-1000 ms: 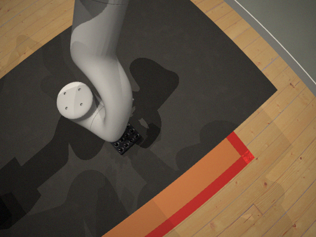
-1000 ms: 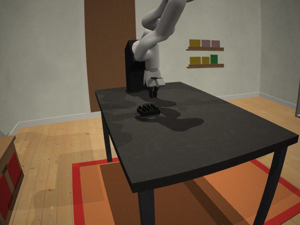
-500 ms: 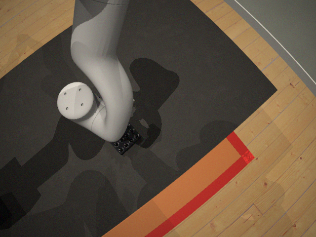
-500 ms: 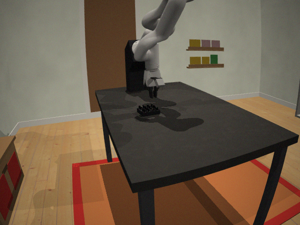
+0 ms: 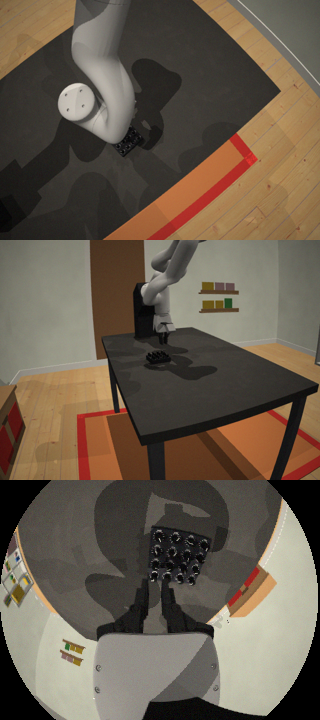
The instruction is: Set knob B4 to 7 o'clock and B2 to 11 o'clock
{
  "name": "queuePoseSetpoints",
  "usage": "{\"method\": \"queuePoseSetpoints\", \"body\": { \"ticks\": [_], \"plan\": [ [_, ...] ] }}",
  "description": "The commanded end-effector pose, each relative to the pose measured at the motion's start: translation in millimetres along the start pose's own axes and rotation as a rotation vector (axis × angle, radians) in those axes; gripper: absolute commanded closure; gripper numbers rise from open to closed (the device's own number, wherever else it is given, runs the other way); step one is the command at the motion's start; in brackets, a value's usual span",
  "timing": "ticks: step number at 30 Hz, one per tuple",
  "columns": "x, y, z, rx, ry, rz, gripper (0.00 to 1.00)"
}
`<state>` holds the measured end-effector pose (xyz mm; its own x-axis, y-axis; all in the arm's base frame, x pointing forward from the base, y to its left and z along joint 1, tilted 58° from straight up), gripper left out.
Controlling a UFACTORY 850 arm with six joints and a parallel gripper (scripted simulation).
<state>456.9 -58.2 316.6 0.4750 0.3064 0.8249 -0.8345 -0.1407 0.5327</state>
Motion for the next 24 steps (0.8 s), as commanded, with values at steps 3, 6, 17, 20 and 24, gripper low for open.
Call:
{"method": "queuePoseSetpoints", "body": {
  "ticks": [3,6,17,20,24],
  "plan": [
    [0.1,0.2,0.1,0.000,0.000,0.000,0.81],
    [0.1,0.2,0.1,0.000,0.000,0.000,0.81],
    [0.2,-0.7,0.1,0.000,0.000,0.000,0.81],
    [0.2,-1.9,0.2,0.000,0.000,0.000,0.81],
    [0.2,-4.3,0.2,0.000,0.000,0.000,0.81]
  ]
}}
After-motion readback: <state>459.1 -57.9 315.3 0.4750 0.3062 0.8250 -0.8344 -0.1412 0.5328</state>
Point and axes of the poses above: the point where the finger pads meet when closed, its own y axis back along the fingers, its own z axis across the jaws, x = y × z, the point moved 5 cm from there along y, back along the fingers, and after that the axes turned 8 degrees about y, right-handed, at the moved point
